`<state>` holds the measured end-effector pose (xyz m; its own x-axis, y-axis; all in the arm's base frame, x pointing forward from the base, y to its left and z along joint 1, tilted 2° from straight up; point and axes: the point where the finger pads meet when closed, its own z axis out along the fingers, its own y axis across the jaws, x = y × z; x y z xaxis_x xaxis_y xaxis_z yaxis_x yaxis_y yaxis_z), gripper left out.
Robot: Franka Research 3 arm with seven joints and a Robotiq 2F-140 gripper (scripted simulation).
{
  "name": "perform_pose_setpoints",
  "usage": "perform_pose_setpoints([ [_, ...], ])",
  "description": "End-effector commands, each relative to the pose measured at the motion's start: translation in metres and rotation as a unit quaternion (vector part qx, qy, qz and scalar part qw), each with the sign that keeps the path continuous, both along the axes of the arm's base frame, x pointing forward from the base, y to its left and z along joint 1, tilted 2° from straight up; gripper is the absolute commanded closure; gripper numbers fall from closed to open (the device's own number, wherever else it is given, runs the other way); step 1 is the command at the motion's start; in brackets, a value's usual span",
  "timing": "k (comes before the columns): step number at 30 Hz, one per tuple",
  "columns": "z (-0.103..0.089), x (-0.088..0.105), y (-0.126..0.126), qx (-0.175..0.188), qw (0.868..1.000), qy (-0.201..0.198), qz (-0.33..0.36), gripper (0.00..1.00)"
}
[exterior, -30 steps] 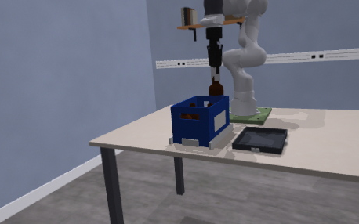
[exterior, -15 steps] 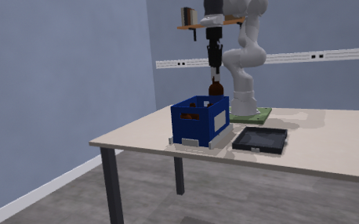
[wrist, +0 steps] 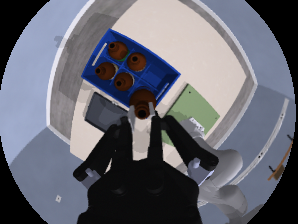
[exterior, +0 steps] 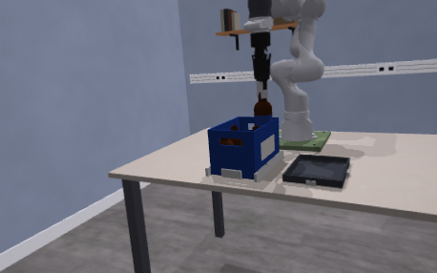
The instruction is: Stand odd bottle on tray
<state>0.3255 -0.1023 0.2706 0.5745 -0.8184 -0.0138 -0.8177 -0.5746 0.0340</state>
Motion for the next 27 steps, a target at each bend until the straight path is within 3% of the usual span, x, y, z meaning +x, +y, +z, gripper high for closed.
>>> perform_pose_setpoints([
  [1, 0.005, 0.001, 0.001, 0.0, 1.0, -0.002, 0.001, 0.9],
  [27, 0.029, 0.001, 0.002, 0.0, 1.0, -0.002, 0.001, 0.9],
])
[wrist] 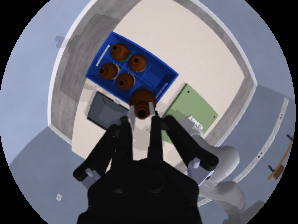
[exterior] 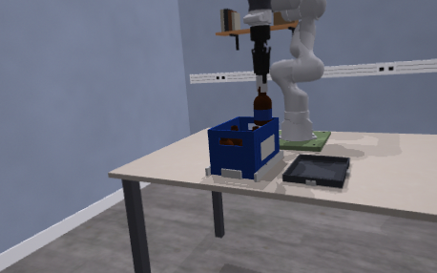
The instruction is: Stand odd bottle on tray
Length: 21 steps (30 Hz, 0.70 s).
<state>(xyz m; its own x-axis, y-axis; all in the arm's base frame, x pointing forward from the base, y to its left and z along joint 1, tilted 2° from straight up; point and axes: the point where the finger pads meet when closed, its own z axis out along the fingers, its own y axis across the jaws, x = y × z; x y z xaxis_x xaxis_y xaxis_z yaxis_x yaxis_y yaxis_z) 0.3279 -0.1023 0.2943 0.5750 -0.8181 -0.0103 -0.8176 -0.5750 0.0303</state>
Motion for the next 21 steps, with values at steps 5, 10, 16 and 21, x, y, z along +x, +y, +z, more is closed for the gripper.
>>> perform_pose_setpoints([
  [5, 0.01, -0.001, 0.002, 0.001, 1.0, 0.001, 0.0, 0.9],
  [10, 0.013, -0.001, 0.002, 0.001, 1.0, 0.001, 0.0, 0.9],
  [16, 0.015, -0.001, 0.003, 0.001, 1.0, 0.001, 0.0, 0.9],
  [21, 0.016, -0.001, 0.003, 0.001, 1.0, 0.001, 0.0, 0.9],
])
